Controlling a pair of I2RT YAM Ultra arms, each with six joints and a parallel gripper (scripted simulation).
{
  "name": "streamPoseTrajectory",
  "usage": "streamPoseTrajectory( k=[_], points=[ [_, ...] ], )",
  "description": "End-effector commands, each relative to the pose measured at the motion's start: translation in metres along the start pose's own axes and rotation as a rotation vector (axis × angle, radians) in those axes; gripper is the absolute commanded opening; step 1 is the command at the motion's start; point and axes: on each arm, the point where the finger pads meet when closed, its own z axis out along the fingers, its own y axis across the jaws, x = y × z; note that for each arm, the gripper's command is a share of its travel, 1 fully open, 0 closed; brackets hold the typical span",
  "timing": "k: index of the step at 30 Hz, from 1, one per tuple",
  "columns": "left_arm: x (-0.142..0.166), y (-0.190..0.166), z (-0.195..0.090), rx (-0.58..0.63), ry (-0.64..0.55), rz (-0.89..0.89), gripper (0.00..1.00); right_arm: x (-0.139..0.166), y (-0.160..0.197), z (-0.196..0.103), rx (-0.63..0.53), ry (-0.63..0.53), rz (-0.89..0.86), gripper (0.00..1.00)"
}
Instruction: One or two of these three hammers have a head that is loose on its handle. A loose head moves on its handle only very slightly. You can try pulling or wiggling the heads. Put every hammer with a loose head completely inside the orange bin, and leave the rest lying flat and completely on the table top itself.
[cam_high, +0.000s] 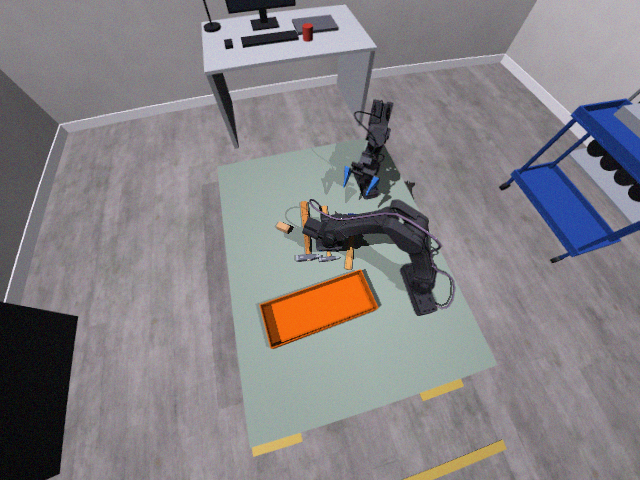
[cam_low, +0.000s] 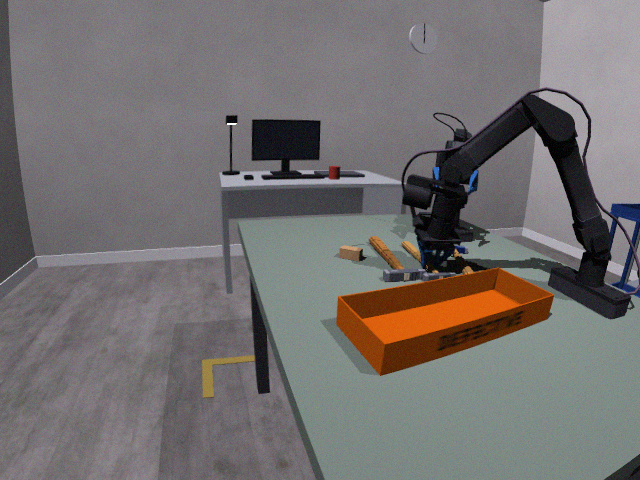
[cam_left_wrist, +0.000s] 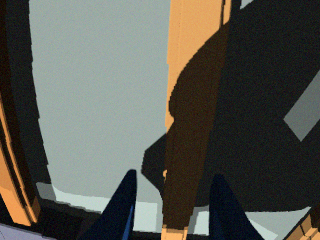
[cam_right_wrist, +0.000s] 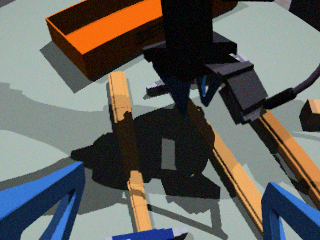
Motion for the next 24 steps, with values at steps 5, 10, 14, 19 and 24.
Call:
streamPoseTrajectory(
  k=[5, 10, 14, 19, 24],
  points=[
    [-0.001, 0.004, -0.006, 0.005, -0.005, 0.001, 0.33, -0.011, 0.001, -0.002, -0.002, -0.041, 0.014, 1.00],
    [-0.001, 0.004, -0.006, 0.005, -0.005, -0.002, 0.29, -0.011, 0.001, -0.002, -0.002, -0.041, 0.014, 1.00],
    [-0.001, 0.004, -0.006, 0.005, -0.005, -0.002, 0.25, -0.011, 0.001, -0.002, -0.002, -0.041, 0.014, 1.00],
    [-0.002, 0.002, -0.003, 0.005, -0.006, 0.000, 0.18, -0.011, 0.001, -0.002, -0.002, -0.041, 0.014, 1.00],
    [-0.002, 0.002, -0.003, 0.005, -0.006, 0.000, 0.13, -0.011, 0.001, -0.002, -0.002, -0.041, 0.014, 1.00]
  ],
)
